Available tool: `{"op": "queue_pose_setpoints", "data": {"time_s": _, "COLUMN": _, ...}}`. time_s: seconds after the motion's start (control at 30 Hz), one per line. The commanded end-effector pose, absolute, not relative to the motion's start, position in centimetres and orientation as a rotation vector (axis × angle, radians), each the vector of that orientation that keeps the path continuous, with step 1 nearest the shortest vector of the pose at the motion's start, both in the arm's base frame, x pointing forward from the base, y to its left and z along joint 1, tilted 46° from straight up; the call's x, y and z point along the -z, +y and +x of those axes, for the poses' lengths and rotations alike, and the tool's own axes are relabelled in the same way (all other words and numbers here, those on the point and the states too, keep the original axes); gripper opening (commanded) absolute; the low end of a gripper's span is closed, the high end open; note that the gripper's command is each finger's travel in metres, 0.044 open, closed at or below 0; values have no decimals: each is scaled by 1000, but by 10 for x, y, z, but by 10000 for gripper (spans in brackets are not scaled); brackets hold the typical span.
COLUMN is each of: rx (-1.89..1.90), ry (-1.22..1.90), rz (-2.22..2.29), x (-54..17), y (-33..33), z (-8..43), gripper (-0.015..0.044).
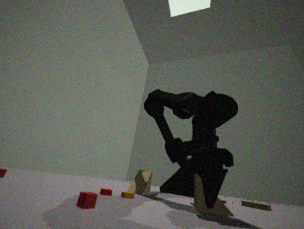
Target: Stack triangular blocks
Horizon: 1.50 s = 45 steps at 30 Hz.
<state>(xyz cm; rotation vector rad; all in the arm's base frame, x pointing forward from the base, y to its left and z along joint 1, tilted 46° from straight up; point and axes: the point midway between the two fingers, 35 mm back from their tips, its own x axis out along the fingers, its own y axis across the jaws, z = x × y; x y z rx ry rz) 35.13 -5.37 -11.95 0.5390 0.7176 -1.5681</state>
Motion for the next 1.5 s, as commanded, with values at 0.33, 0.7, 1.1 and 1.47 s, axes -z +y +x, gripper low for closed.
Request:
{"op": "queue_pose_setpoints", "data": {"time_s": 0.33, "rx": 1567, "ry": 719, "rz": 540, "x": 113, "y": -46, "z": 353, "gripper": 440}}
{"op": "queue_pose_setpoints", "data": {"time_s": 0.7, "rx": 1558, "ry": 718, "rz": 537, "x": 82, "y": -13, "z": 359, "gripper": 440}}
{"op": "queue_pose_setpoints", "data": {"time_s": 1.1, "rx": 1451, "ry": 1170, "rz": 986, "x": 28, "y": -55, "z": 364, "gripper": 440}}
{"op": "queue_pose_setpoints", "data": {"time_s": 1.47, "rx": 1369, "ry": 1233, "rz": 1095, "x": 12, "y": -63, "z": 366, "gripper": 440}}
